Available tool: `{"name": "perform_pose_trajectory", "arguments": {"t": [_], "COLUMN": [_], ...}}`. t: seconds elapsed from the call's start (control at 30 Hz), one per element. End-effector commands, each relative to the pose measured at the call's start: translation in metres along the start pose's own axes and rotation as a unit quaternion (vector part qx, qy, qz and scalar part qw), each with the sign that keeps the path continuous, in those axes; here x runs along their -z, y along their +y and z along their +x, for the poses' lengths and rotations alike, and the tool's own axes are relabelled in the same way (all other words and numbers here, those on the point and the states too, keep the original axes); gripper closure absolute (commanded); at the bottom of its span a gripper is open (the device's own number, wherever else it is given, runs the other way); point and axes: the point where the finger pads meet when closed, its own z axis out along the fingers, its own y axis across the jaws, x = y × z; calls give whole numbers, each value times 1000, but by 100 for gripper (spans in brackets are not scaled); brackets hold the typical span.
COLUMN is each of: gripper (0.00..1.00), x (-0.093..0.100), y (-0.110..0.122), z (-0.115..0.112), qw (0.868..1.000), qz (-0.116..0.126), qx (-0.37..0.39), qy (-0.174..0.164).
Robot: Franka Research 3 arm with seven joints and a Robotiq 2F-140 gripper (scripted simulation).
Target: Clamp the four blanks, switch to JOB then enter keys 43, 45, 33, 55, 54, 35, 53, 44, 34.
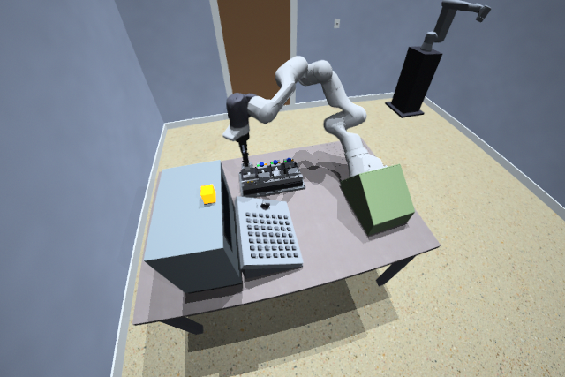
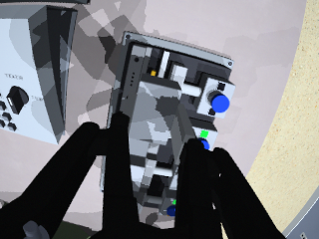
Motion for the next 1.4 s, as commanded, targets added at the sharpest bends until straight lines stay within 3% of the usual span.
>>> {"name": "perform_pose_trajectory", "arguments": {"t": [0.0, 0.83, 1.37], "gripper": [100, 100, 100], "x": [2, -8, -28], "y": [-2, -2, -1], "z": [1, 1, 1], "qw": [1000, 1000, 1000], "qz": [1, 1, 1], "qx": [3, 4, 4], "qy": [2, 2, 2]}}
